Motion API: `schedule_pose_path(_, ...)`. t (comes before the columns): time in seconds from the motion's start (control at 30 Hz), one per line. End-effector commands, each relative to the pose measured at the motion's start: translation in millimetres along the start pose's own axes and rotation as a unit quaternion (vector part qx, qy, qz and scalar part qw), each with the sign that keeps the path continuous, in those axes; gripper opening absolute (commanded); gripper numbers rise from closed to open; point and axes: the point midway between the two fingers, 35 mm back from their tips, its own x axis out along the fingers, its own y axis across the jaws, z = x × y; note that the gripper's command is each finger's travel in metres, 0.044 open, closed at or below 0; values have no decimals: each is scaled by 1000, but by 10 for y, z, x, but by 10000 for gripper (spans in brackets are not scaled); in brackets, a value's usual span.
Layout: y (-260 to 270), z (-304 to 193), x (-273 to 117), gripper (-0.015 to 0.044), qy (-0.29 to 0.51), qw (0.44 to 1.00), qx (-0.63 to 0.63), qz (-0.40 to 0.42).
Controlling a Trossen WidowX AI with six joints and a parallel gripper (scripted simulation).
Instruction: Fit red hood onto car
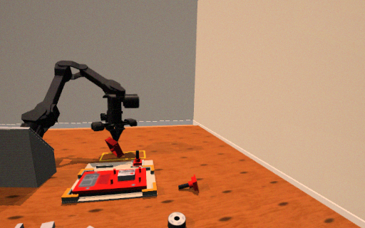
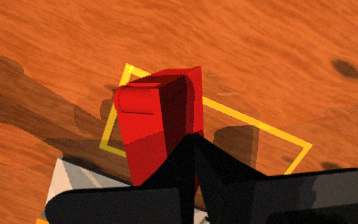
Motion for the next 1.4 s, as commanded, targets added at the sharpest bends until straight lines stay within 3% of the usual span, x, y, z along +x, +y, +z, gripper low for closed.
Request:
schedule_pose_path(0.0, 10, 17, -15, 0, 0, 1000, -5, -4)
schedule_pose_path(0.37, 61, 8, -54, 0, 0, 1000, -5, -4)
schedule_pose_path(0.7, 71, -10, -778, 0, 1, 1000, -5, -3)
schedule_pose_path(1.37, 62, -34, -754, 0, 5, 1000, -3, -4)
